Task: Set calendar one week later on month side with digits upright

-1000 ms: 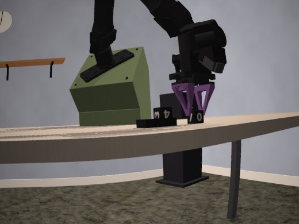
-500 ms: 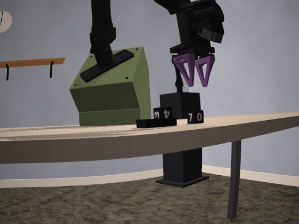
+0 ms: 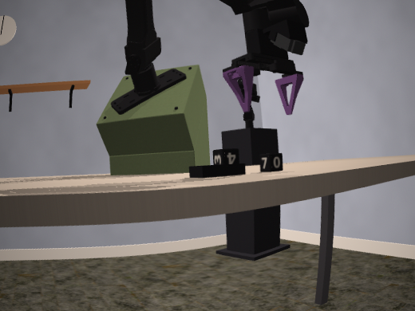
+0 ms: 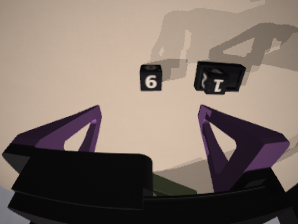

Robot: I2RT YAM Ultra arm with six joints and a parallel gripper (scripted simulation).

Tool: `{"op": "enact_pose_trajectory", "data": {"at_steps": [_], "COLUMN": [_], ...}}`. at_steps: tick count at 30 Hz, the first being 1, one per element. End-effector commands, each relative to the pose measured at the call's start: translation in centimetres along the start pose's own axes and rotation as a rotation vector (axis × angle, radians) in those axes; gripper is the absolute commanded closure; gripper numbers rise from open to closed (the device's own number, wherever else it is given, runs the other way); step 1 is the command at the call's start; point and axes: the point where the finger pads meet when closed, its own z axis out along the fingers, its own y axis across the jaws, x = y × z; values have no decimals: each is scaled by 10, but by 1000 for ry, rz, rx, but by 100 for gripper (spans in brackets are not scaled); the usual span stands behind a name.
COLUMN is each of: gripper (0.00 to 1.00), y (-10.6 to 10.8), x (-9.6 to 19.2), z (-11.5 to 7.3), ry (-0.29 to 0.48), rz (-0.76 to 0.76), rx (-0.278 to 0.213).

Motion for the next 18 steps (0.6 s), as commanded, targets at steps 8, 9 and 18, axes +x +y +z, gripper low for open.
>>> {"op": "enact_pose_trajectory", "data": {"at_steps": [8, 9, 18], "gripper": [0, 0, 0], "y": [2, 2, 2], "x": [-2, -2, -2], "z": [-6, -6, -6], "ry": [-13, -13, -13], "rz": [-5, -5, 20], "rx": [-5, -5, -5]}}
